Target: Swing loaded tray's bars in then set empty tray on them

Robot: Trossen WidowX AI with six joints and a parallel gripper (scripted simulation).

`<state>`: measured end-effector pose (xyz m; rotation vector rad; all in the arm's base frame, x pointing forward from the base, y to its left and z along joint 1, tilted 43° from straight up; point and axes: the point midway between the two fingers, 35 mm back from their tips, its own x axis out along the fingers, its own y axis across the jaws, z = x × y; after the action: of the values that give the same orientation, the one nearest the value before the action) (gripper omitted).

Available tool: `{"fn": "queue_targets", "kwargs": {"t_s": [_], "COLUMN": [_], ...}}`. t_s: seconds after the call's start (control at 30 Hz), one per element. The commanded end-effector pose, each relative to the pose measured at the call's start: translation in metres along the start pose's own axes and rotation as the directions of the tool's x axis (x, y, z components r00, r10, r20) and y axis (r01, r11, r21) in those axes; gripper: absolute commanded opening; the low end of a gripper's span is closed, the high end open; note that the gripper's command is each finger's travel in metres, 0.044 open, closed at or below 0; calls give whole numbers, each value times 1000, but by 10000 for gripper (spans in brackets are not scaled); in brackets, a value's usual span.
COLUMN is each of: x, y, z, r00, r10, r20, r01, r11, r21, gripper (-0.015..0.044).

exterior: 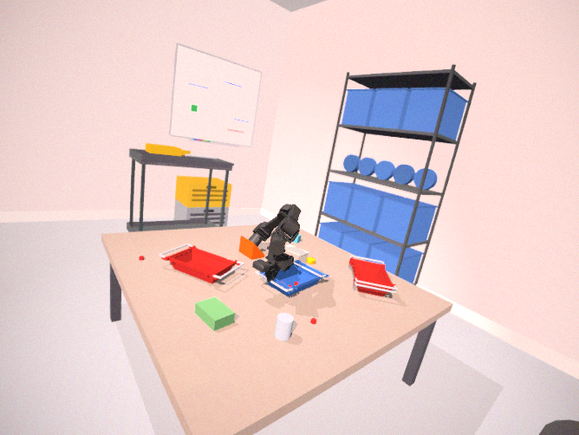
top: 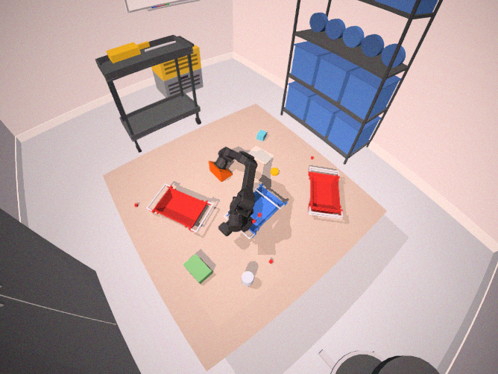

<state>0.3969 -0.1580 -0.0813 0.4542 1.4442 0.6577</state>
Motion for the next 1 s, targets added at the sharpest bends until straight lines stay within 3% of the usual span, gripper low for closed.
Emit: {"fn": "queue_targets", "kwargs": {"t_s": [0.0,0.3,0.53,0.97], "x": [14,26,2,-8], "y": [1,2,15,44], "z": [-1,-2,-2,-1], "r00": [1000,1000,1000,1000], "r10": [6,7,7,8], "r20": [1,1,1,0], "r01": [-6,-7,-7,-8], "r11": [1000,1000,1000,1000], "r21": [4,4,4,5], "gripper": [89,89,89,89]}}
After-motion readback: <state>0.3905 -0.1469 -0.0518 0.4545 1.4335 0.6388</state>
